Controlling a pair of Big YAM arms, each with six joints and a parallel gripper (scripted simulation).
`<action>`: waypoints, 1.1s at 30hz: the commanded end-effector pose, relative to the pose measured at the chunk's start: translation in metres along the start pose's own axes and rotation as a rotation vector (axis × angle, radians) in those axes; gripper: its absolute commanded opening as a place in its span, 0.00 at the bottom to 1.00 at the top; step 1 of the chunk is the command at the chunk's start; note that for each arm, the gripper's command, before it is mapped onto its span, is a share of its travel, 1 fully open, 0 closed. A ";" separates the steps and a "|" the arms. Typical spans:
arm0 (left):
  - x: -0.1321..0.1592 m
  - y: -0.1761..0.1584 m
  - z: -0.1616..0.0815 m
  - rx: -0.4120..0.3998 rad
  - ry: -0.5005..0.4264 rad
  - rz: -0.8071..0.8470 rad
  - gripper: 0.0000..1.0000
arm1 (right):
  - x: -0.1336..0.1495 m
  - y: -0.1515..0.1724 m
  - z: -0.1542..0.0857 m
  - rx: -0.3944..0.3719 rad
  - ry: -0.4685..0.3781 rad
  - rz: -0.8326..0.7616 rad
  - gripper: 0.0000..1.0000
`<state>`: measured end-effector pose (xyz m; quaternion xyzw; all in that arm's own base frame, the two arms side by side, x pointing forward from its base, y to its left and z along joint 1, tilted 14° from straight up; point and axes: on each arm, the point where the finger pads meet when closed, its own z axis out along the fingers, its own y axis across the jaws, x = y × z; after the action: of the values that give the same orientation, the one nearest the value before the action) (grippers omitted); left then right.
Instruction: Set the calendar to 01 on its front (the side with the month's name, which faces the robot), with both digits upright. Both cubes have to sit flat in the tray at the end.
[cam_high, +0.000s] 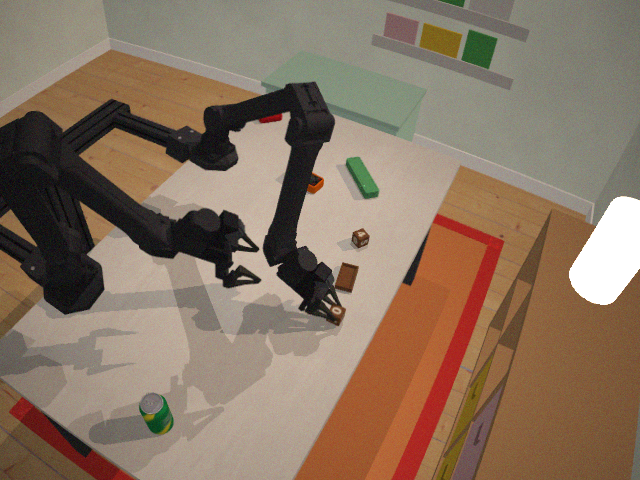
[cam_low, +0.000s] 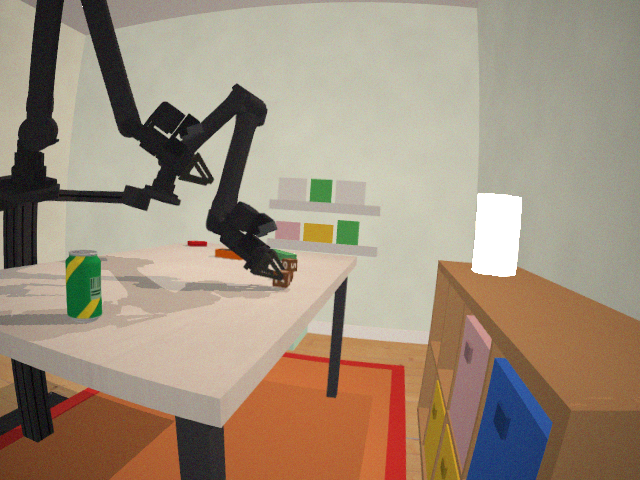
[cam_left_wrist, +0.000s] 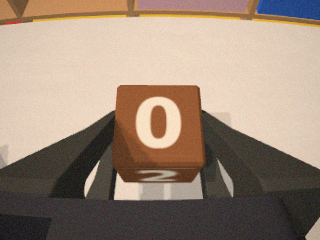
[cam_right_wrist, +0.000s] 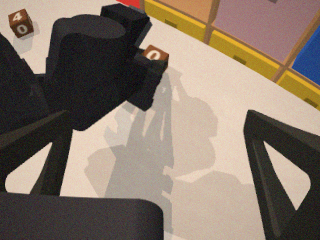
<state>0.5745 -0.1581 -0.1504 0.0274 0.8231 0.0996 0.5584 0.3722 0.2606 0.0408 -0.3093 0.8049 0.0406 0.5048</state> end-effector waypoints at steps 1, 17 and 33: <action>-0.034 -0.011 -0.012 0.016 -0.027 -0.020 0.35 | -0.005 0.001 0.002 -0.001 -0.006 0.005 1.00; -0.010 -0.004 0.003 -0.007 -0.025 -0.020 0.35 | -0.005 0.001 0.002 -0.001 -0.006 0.005 1.00; -0.037 -0.059 0.017 0.060 0.062 0.353 0.35 | -0.005 0.001 0.002 -0.001 -0.006 0.005 1.00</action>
<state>0.5896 -0.1873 -0.1554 0.1196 0.8348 0.1491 0.5162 0.3722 0.2606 0.0408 -0.3093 0.8049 0.0406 0.5048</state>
